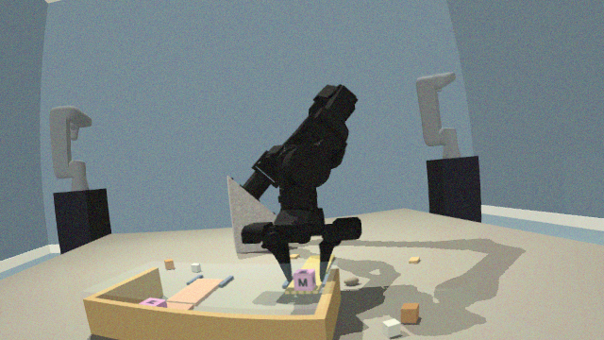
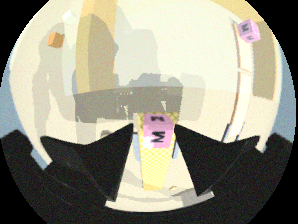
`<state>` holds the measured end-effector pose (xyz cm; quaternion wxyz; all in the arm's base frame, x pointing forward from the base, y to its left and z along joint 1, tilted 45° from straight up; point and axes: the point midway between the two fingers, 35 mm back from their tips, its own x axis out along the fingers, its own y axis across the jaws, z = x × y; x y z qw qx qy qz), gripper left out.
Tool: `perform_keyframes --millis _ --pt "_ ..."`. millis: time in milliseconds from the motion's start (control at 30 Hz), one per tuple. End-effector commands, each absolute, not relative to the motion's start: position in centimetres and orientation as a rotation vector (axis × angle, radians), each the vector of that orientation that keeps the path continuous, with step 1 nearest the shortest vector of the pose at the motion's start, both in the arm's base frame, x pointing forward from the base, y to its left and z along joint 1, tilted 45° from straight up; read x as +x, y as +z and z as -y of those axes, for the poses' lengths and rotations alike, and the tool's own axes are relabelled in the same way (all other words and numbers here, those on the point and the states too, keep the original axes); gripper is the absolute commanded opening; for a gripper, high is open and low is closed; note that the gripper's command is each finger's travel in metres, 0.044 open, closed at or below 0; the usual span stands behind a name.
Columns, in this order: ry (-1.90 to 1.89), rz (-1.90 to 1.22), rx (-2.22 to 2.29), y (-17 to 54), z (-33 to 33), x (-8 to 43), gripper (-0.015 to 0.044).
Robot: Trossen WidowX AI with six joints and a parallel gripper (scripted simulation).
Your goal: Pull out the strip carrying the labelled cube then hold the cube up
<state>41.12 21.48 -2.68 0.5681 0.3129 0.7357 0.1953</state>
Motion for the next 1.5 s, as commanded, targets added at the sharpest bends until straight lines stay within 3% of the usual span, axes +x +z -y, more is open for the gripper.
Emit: perform_keyframes --millis 0,167,267,567,733,1467 --pt "0.454 -1.738 0.742 -3.2 -21.8 40.7 0.0250" --pt "0.454 -1.739 0.742 -3.3 -21.9 40.7 0.0250" --pt "0.458 -1.732 0.735 -3.1 -21.9 40.9 0.0171" --pt "0.458 -1.732 0.735 -3.1 -21.9 40.9 0.0111" --pt "0.458 -1.732 0.735 -2.9 -21.5 40.6 0.0000" --pt "0.450 -1.741 0.741 -0.8 -16.6 35.2 0.0000"
